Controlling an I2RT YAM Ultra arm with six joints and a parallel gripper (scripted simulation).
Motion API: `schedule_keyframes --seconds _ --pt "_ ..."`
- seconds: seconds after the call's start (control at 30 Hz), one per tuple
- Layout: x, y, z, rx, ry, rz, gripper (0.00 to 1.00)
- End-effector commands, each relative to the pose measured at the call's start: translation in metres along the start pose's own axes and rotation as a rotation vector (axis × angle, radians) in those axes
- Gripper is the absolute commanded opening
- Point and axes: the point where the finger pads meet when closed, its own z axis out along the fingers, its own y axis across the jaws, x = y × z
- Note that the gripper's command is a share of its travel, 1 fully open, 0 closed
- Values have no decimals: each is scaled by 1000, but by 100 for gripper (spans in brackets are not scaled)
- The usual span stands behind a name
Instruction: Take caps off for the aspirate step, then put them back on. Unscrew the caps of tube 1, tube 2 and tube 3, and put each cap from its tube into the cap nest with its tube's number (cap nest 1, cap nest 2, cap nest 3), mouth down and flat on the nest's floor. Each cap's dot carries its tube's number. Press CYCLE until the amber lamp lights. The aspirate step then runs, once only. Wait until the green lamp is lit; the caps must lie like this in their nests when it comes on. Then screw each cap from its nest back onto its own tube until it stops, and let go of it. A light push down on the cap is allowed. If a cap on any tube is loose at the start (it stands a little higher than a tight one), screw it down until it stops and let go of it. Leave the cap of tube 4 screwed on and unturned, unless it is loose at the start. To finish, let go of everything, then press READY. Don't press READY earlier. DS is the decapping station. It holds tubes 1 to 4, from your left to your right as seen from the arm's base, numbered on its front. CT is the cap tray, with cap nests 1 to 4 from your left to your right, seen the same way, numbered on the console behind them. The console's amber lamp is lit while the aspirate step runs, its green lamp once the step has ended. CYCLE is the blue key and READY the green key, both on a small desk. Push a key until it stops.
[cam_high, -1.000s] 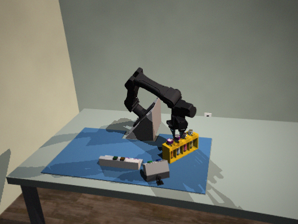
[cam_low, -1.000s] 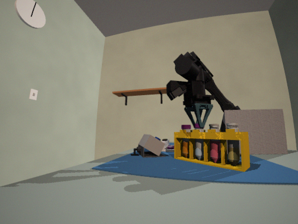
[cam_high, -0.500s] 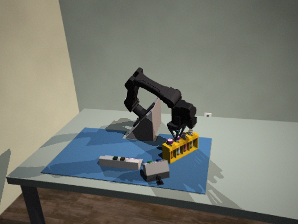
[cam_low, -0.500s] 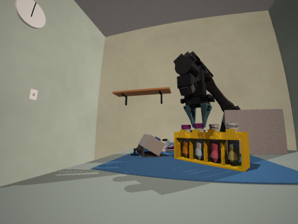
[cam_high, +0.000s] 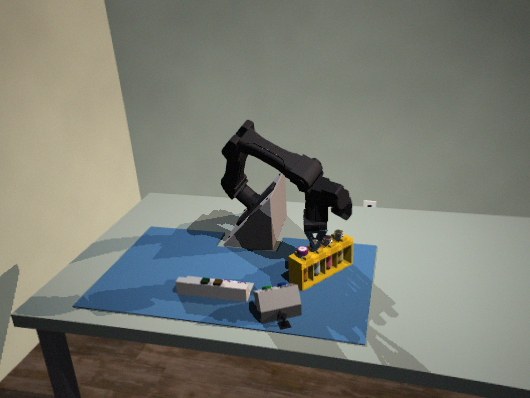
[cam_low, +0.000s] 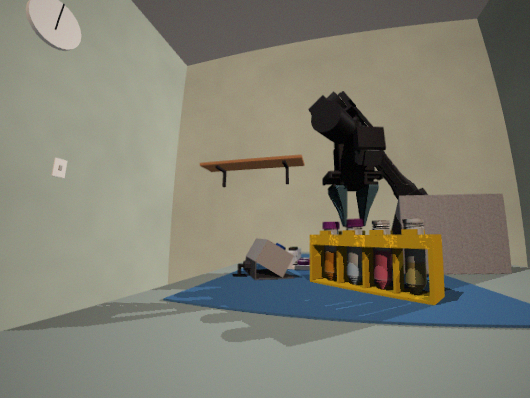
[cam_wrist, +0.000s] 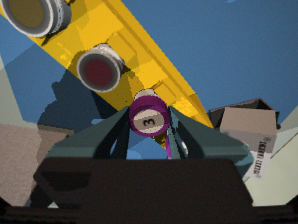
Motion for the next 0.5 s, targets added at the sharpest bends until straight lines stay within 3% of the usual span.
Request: schedule_keyframes --seconds 0.0,0.07,0.47 --pt "-3 -3 -7 25 -4 -262 0" --pt "-3 -3 -7 25 -4 -262 0" --pt "-3 -3 -8 25 3 -862 0"
